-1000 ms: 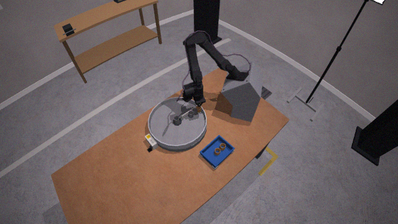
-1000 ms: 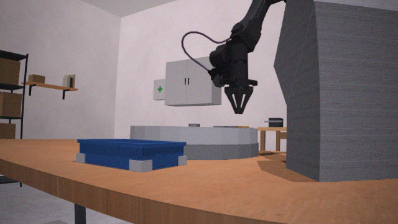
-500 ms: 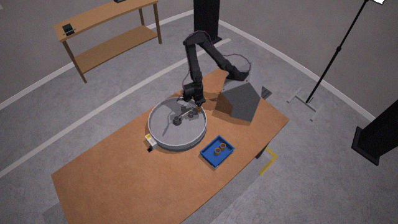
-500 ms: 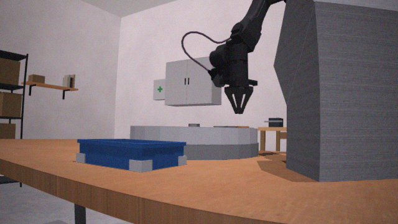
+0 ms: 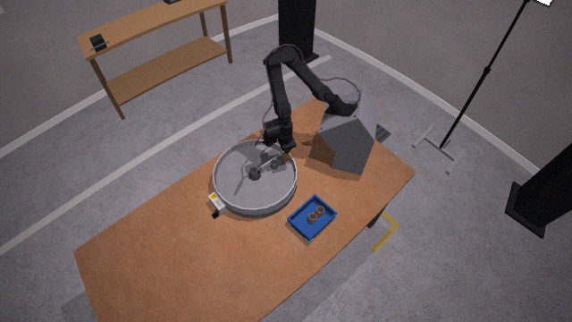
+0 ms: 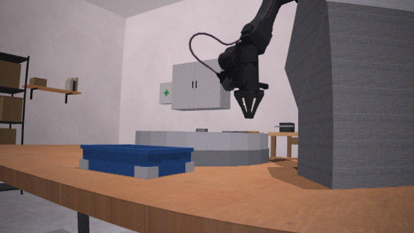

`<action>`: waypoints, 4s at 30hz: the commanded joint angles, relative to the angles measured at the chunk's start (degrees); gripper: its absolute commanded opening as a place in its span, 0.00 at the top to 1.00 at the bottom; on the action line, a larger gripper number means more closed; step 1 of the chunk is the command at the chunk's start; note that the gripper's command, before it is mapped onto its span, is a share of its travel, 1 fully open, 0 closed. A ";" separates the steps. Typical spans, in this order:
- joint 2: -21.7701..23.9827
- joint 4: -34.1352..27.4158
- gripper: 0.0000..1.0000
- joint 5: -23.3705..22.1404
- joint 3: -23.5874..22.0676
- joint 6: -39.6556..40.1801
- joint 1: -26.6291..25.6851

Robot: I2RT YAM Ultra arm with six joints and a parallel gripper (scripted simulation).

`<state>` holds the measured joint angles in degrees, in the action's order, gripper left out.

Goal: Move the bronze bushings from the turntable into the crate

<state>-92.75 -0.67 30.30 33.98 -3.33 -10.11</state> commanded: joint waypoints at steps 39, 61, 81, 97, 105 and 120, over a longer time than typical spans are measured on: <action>-5.34 7.03 0.85 -1.84 0.91 2.87 -1.58; -4.05 7.28 0.85 -1.70 0.95 2.93 -1.64; -6.22 7.97 0.85 -1.10 -0.29 1.98 -1.37; -5.26 8.06 0.85 -1.09 -0.27 1.95 -1.36; -5.26 8.06 0.85 -1.09 -0.27 1.95 -1.36; -5.25 8.18 0.85 -1.09 -0.92 1.96 -1.38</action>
<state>-98.41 6.55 29.02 34.26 -0.95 -12.64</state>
